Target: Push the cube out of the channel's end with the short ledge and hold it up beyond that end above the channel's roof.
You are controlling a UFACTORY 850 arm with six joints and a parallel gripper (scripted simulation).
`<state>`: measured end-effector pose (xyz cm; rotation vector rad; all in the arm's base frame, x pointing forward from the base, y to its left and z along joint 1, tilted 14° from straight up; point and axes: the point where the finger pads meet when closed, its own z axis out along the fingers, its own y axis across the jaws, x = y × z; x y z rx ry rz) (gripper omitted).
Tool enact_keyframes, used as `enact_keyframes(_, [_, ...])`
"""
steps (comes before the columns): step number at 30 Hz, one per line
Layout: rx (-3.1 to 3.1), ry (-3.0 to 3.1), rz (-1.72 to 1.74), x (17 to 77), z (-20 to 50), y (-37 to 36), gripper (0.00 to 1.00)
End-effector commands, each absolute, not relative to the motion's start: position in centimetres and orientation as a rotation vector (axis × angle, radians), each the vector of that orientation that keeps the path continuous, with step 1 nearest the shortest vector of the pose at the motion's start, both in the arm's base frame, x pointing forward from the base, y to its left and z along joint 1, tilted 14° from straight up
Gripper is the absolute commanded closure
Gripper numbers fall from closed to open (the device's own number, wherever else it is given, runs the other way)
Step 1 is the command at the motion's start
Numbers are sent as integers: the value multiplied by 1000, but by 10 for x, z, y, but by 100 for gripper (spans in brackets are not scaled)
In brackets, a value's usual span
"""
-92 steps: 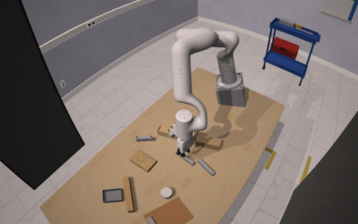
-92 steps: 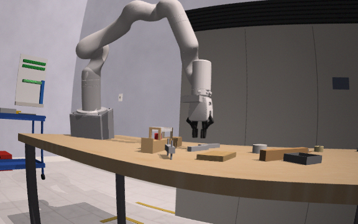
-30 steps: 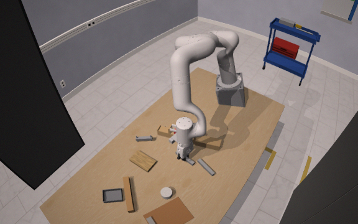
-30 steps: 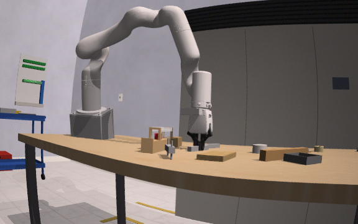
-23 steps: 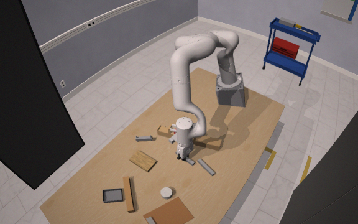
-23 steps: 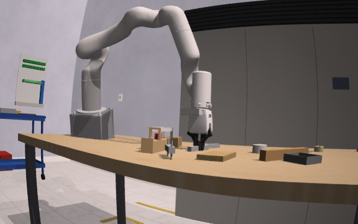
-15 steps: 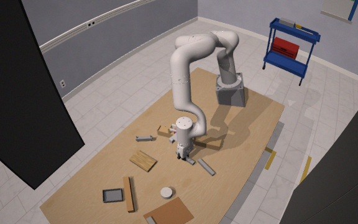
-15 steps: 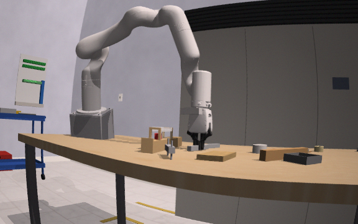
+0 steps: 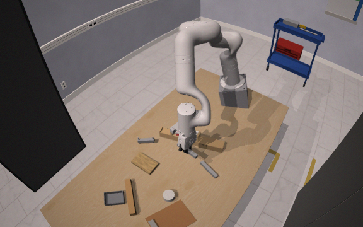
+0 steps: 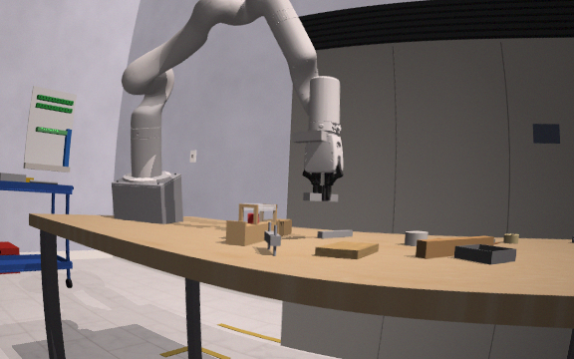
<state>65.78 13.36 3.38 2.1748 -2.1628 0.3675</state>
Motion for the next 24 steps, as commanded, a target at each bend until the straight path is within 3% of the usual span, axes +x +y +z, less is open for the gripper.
enact_keyframes(1, [2174, -2161, 366, 656, 42, 135, 100])
enact_keyframes(13, [2190, -2139, 371, 649, 40, 137, 100])
enact_keyframes(17, [2386, -1868, 384, 577, 26, 155, 100])
enact_keyframes(20, [2443, -1785, 371, 565, 24, 157, 100])
enact_keyframes(21, [2488, -1717, 356, 522, 17, 164, 100])
enact_keyframes(24, [2532, -1648, 335, 489, 13, 169, 100])
